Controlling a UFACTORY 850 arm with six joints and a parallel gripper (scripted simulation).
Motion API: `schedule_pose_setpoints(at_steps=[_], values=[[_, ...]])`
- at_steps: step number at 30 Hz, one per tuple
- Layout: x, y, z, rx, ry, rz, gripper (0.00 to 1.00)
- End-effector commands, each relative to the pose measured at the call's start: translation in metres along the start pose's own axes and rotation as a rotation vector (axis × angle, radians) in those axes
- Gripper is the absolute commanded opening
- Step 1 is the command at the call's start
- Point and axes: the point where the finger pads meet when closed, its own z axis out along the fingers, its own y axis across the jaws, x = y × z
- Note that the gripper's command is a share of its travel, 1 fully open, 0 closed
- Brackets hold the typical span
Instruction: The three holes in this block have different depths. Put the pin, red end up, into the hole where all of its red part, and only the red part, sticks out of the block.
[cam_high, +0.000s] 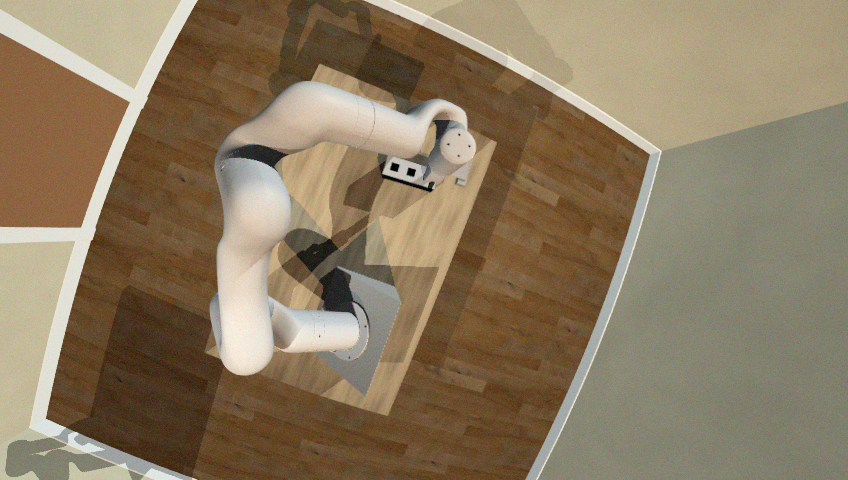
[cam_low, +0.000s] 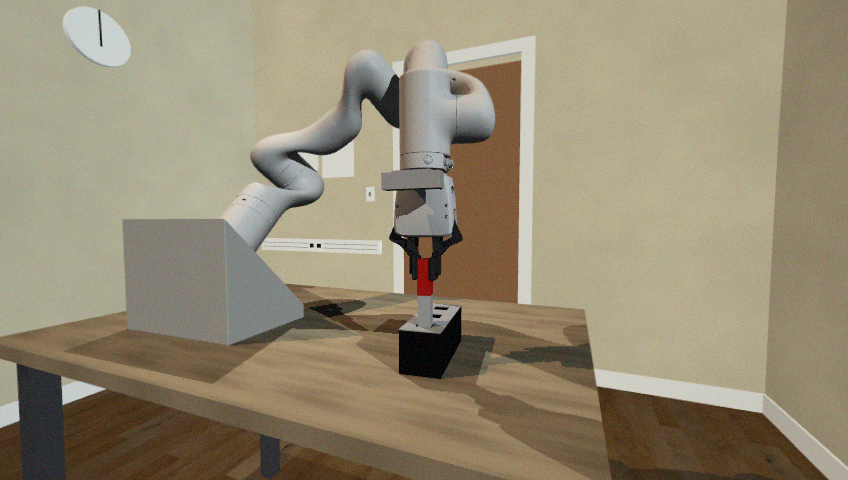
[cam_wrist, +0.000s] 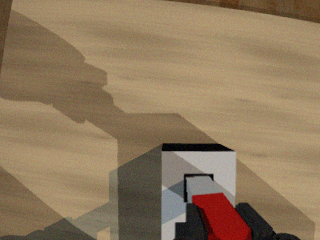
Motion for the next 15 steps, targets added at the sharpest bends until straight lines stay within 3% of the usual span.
schedule_pose_setpoints(at_steps=[1, 15], values=[[0.0003, -0.0008, -0.0011, 0.002, 0.001, -0.001, 0.0], [-0.0003, -0.0013, 0.0029, 0.002, 0.001, -0.001, 0.0]])
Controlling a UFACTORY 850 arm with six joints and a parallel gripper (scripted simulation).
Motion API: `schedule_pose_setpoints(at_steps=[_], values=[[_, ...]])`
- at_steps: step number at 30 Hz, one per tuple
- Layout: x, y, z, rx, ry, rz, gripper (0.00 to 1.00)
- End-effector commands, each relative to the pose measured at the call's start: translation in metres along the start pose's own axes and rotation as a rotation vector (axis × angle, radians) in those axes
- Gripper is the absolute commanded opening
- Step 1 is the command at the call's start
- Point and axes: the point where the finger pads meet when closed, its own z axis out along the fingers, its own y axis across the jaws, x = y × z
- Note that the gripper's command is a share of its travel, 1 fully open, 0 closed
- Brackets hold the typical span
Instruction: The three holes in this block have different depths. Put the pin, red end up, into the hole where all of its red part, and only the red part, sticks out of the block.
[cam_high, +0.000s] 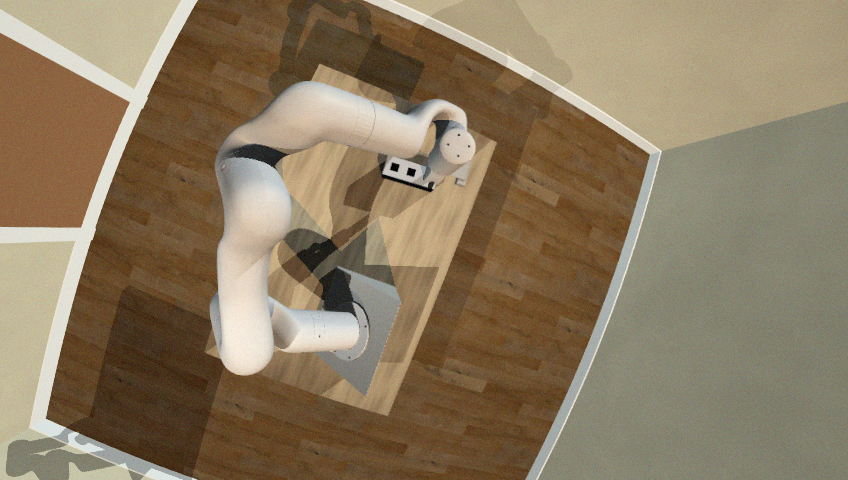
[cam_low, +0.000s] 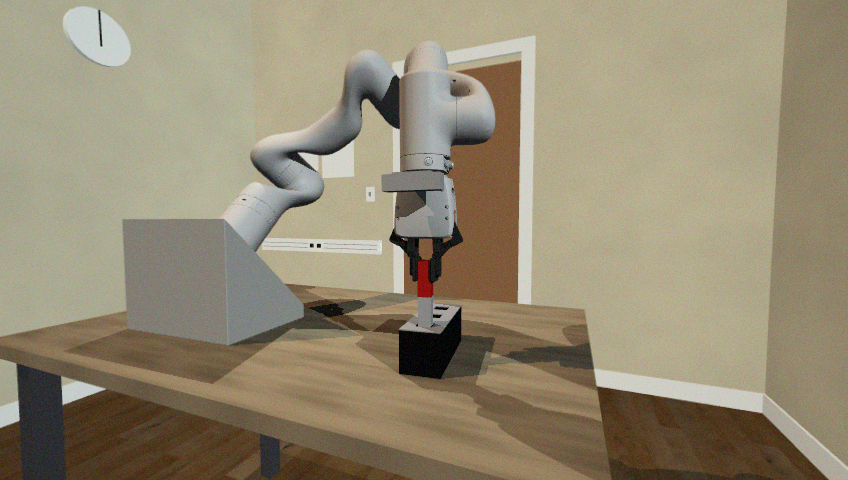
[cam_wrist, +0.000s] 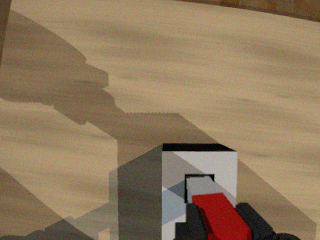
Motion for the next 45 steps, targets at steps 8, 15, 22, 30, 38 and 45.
schedule_pose_setpoints(at_steps=[8, 15, 22, 30, 38, 45], values=[[0.0, -0.0009, 0.0004, 0.002, 0.001, -0.001, 0.0], [0.0009, -0.0014, 0.0004, 0.002, 0.001, -0.001, 0.0], [0.0009, -0.0014, 0.0004, 0.002, 0.001, -0.001, 0.0], [0.0009, -0.0014, 0.0004, 0.002, 0.001, -0.001, 0.0], [0.0003, -0.0005, 0.0044, 0.002, 0.001, -0.001, 0.0], [0.0003, -0.0005, 0.0044, 0.002, 0.001, -0.001, 0.0]])
